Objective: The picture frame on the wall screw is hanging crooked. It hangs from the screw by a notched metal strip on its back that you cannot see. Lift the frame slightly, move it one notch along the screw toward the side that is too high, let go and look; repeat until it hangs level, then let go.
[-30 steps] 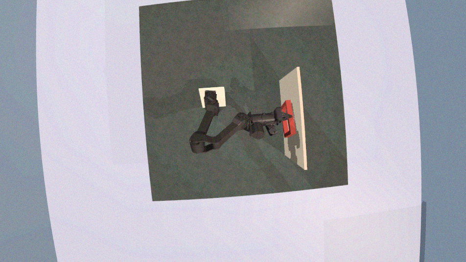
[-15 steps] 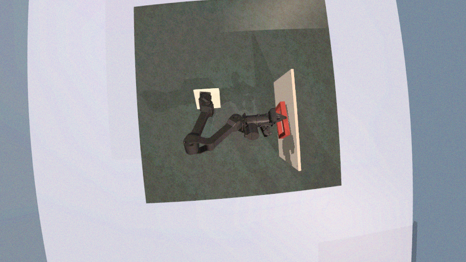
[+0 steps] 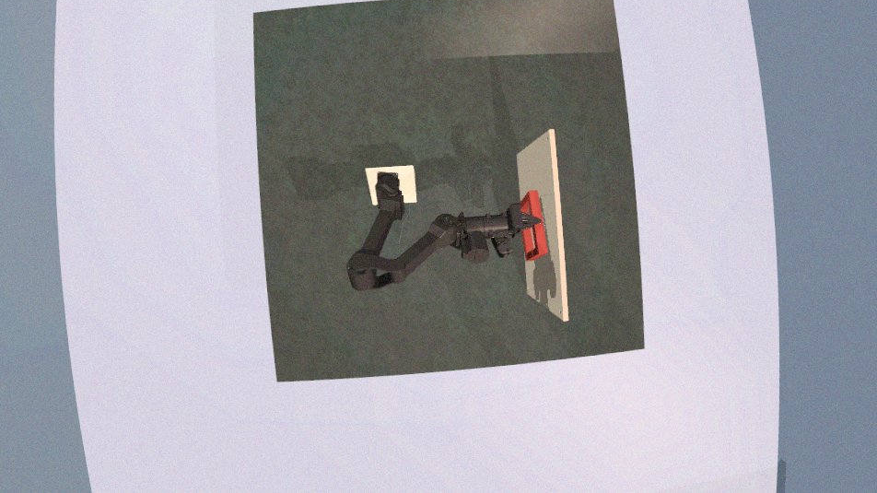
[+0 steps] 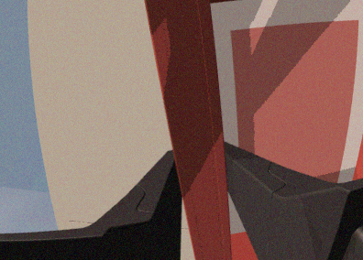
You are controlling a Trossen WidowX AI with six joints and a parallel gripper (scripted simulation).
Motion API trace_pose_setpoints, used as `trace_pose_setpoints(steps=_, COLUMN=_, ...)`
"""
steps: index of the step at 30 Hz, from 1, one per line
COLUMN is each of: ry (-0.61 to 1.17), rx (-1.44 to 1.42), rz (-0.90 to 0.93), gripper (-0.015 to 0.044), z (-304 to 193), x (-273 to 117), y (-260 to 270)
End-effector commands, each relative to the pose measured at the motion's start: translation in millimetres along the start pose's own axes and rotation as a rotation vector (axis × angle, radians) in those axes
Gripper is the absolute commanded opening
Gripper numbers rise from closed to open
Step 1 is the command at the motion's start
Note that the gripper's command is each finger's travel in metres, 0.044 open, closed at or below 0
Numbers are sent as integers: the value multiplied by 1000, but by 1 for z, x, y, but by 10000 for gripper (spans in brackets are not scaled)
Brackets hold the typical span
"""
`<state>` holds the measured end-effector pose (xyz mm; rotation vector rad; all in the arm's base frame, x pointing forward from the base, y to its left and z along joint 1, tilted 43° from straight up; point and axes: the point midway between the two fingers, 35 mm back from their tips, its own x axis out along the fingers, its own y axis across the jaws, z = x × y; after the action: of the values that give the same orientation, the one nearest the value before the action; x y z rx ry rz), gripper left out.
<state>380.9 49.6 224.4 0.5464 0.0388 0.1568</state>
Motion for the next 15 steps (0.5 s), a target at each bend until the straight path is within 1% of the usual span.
trace_pose_setpoints(steps=1, ry=-1, rx=-2, rz=5, gripper=0, z=1, x=0, y=1)
trace_pose_setpoints(steps=15, ry=-1, rx=-2, rz=5, gripper=0, z=2, x=0, y=2)
